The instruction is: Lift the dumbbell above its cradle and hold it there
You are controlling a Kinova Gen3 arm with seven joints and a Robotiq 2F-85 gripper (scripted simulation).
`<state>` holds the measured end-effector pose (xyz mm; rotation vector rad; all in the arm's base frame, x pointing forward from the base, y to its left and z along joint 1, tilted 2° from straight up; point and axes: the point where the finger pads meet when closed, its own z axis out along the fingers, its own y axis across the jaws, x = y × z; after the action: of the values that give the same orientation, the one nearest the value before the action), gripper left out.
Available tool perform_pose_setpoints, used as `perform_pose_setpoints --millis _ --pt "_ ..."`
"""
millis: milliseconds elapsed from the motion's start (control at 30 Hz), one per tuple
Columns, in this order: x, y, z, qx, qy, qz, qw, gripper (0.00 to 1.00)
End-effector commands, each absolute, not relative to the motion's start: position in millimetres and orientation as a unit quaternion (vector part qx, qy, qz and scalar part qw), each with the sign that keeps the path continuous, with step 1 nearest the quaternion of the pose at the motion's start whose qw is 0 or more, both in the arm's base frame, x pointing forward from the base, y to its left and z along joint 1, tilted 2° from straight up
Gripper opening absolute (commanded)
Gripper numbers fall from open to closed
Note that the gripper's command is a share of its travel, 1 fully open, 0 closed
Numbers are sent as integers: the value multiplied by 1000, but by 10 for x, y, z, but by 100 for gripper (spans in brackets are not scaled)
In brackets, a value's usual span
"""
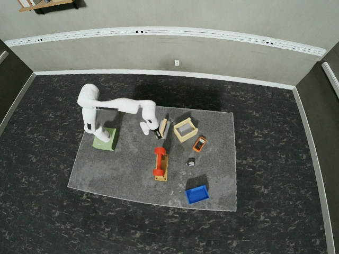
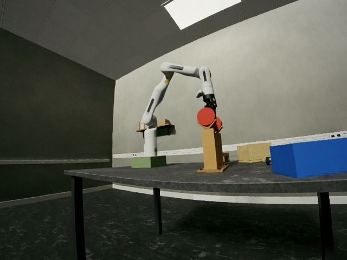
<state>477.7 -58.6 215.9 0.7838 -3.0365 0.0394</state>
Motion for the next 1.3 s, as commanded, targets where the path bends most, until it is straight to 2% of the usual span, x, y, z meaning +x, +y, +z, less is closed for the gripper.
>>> perform_pose_setpoints --millis 0,733,1267 --pt "4863 -880 2192 295 -955 9 4 100" --pt "4989 -1782 2371 524 -851 12 10 100" --pt "4971 -2240 2458 618 -786 12 12 100"
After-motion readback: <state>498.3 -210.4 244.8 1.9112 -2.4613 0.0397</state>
